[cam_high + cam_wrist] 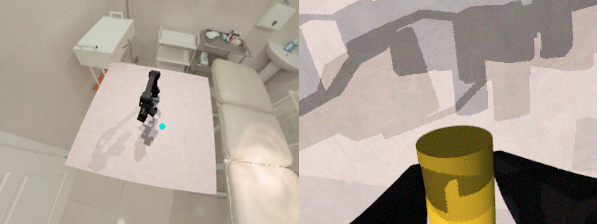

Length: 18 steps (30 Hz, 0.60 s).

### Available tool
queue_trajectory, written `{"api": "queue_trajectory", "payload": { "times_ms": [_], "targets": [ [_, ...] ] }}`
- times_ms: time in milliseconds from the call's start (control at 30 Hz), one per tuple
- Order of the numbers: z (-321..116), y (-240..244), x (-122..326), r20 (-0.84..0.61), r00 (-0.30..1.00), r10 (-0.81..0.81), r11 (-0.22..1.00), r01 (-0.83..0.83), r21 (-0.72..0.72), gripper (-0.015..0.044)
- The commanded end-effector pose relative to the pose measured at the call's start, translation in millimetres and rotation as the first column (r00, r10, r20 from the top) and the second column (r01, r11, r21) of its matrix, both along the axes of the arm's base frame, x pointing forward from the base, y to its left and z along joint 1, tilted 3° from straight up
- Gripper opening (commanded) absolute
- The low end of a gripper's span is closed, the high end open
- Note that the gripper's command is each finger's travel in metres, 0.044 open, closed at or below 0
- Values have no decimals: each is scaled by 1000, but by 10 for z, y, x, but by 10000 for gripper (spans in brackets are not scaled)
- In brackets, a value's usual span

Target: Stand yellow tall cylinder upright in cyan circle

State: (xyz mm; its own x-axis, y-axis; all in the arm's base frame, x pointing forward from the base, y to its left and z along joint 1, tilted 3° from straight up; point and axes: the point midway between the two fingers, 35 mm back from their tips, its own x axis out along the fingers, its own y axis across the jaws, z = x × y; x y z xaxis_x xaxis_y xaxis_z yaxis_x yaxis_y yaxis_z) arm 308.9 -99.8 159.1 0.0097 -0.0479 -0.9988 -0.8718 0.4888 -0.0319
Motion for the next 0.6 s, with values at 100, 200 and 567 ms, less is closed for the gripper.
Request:
{"api": "queue_trajectory", "payload": {
  "times_ms": [100,200,567],
  "targets": [
    [8,177,113,1,1000,-13,1000,13,6,105],
    [11,260,155,1,1000,-18,1000,18,6,105],
    [21,575,290,3,999,-35,999,35,10,105]
  ]
}}
